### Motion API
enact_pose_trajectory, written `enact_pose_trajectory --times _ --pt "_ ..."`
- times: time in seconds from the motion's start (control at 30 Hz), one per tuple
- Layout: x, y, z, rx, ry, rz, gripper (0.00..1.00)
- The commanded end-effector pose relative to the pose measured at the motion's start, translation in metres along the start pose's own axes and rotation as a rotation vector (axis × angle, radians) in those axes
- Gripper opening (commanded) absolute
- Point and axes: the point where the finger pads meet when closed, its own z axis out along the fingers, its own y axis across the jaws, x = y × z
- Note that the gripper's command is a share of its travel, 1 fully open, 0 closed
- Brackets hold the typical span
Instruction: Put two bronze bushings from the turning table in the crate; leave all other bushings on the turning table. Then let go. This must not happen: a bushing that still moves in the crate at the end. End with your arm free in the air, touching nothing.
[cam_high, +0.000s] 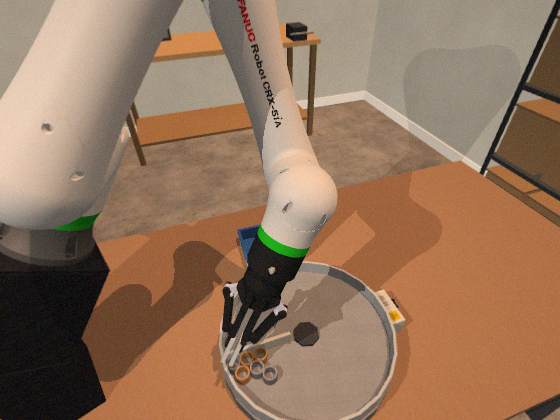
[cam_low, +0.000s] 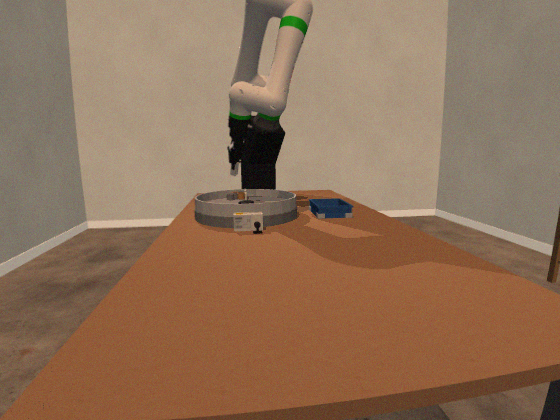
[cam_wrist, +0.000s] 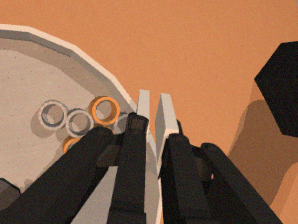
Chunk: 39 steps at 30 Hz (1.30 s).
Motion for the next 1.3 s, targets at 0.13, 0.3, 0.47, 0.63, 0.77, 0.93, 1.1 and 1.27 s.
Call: enact_pose_trajectory --times 0.13,0.3,0.47,0.63,0.77,0.93,1.1,1.27 --pt "-0.007 -0.014 0.001 0.011 0.150 0.127 0.06" --pt "-0.017 -0.026 0.000 0.046 0.209 0.194 0.06" --pt "-0.030 -0.037 -0.001 0.088 0.252 0.250 0.06" --pt "-0.040 -0.045 -0.001 0.122 0.274 0.285 0.06" --pt "-0.048 -0.049 -0.002 0.144 0.285 0.306 0.06" --pt "-0.057 -0.055 -0.002 0.173 0.296 0.332 0.06" --pt "-0.063 -0.058 -0.003 0.191 0.301 0.346 0.06" --pt "-0.065 -0.059 -0.003 0.197 0.302 0.350 0.06"
